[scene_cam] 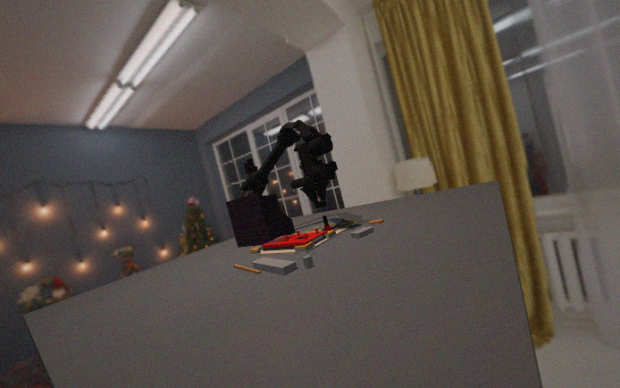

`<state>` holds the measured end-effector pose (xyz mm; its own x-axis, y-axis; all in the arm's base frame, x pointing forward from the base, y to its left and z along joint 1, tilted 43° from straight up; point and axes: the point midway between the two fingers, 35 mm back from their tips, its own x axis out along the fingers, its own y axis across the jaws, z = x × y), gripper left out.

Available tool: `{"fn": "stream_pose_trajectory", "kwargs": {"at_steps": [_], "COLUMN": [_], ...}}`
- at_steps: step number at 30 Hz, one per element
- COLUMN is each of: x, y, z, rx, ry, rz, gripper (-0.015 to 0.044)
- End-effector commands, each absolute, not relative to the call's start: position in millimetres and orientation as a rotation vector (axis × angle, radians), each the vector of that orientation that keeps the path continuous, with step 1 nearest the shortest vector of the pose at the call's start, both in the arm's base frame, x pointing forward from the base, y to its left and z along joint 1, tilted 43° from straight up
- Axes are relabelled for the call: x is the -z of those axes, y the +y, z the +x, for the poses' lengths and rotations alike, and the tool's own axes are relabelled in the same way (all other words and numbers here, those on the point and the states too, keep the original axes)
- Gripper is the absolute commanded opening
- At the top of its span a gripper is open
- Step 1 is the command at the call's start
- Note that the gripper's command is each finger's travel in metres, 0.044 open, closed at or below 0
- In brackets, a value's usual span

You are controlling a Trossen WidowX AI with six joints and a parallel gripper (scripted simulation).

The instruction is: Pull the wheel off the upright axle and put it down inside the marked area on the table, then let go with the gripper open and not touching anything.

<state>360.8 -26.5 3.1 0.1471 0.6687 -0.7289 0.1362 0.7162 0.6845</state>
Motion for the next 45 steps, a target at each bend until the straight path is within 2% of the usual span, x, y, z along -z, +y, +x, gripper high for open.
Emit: {"fn": "stream_pose_trajectory", "kwargs": {"at_steps": [1, 35, 45], "x": [-4, -75, -63], "y": [-20, 52, 65], "z": [359, 320, 322], "rx": [-0.438, -0.440, -0.441], "ry": [1.405, 1.400, 1.399], "rz": [0.724, 0.719, 0.719], "gripper": [0.0000, 0.0000, 0.0000]}}
